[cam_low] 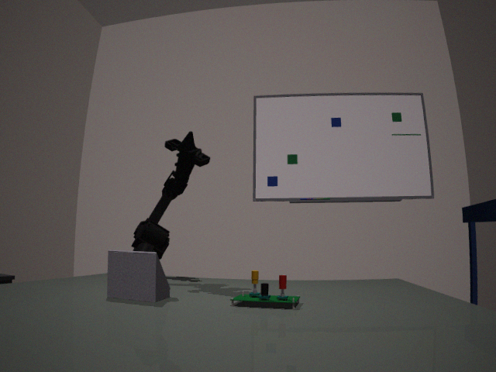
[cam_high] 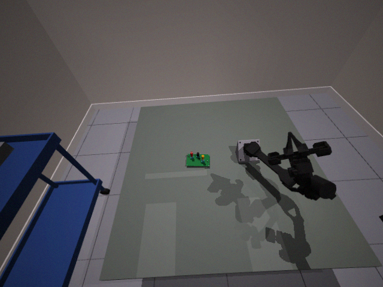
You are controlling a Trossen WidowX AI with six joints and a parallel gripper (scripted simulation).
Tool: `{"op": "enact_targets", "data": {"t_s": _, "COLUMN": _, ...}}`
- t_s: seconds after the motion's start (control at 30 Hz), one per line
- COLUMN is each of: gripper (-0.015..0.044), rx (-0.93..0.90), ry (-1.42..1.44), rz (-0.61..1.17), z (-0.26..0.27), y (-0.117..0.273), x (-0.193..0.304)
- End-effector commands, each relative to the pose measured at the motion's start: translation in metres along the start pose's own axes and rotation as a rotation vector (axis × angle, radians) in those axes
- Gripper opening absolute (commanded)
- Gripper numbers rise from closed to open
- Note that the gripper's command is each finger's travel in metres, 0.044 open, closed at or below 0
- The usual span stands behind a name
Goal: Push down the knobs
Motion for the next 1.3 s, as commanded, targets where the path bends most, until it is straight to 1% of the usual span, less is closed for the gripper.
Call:
{"op": "enact_targets", "data": {"t_s": 0.0, "gripper": 0.0000, "rx": -0.104, "ry": -0.011, "rz": 0.085, "z": 0.020, "y": -0.031, "x": 0.007}}
{"op": "enact_targets", "data": {"t_s": 0.33, "gripper": 0.0000, "rx": -0.322, "ry": -0.049, "rz": 0.291, "z": 0.068, "y": -0.090, "x": 0.030}}
{"op": "enact_targets", "data": {"t_s": 0.57, "gripper": 0.0000, "rx": -0.453, "ry": -0.005, "rz": 0.405, "z": 0.103, "y": -0.125, "x": 0.053}}
{"op": "enact_targets", "data": {"t_s": 0.87, "gripper": 0.0000, "rx": -0.654, "ry": -0.010, "rz": 0.616, "z": 0.152, "y": -0.151, "x": 0.089}}
{"op": "enact_targets", "data": {"t_s": 1.27, "gripper": 0.0000, "rx": -0.801, "ry": -0.107, "rz": 0.948, "z": 0.209, "y": -0.174, "x": 0.136}}
Point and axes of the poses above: the point midway between the two fingers, 35 mm back from their tips, its own y axis back along the fingers, its own z axis across the jaws, x = y × z, the point moved 9 cm from there along y, back along the fingers, and after that the axes turned 14 degrees about -y, right-handed, at the moved point
